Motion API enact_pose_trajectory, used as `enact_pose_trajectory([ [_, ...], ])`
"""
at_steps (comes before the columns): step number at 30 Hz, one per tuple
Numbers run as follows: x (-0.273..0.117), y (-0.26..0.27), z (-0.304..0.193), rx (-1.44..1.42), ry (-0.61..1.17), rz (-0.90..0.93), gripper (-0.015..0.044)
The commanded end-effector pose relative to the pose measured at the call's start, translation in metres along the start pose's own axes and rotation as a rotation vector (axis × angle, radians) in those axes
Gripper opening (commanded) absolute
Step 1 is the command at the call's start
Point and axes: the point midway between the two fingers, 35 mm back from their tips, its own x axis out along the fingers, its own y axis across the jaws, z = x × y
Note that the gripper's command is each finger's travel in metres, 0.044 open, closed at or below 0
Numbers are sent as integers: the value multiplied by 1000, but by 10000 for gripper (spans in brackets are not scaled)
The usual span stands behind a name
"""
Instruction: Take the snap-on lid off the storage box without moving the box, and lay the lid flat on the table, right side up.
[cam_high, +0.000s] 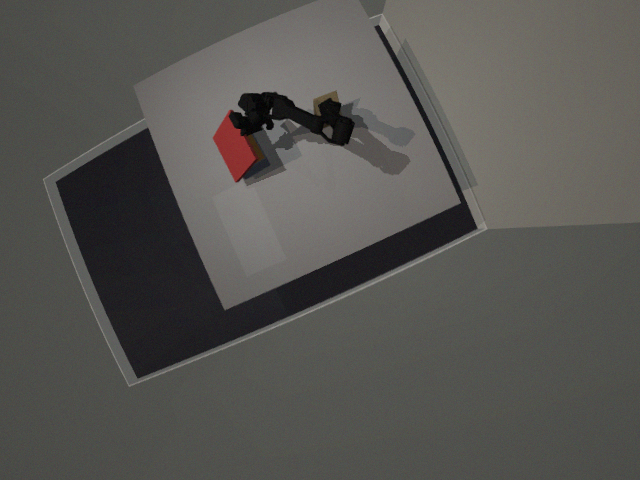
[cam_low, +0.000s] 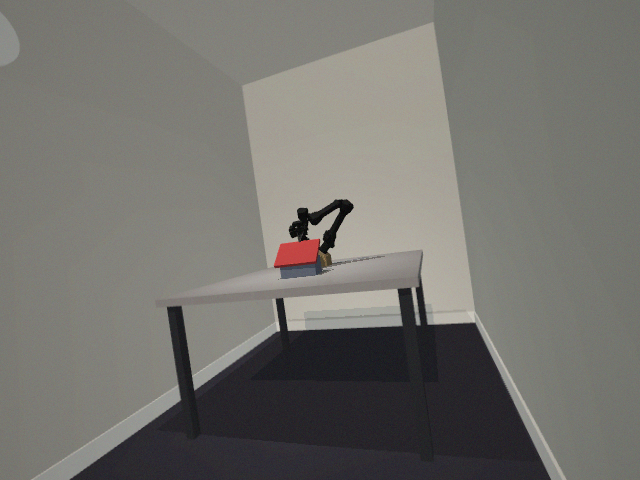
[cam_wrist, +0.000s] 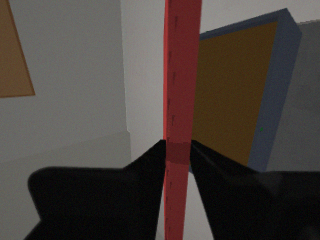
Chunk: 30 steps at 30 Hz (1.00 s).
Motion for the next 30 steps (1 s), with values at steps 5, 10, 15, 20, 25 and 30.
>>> enact_pose_trajectory([
  [5, -3, 18, 1, -9, -2, 10, 0],
  [10, -7, 23, 1, -9, -2, 10, 0],
  [15, -11, 28, 1, -9, -2, 10, 0],
  [20, -15, 33, 1, -10, -2, 9, 0],
  [25, -20, 38, 1, -10, -2, 9, 0],
  [30, -24, 43, 1, -10, -3, 9, 0],
])
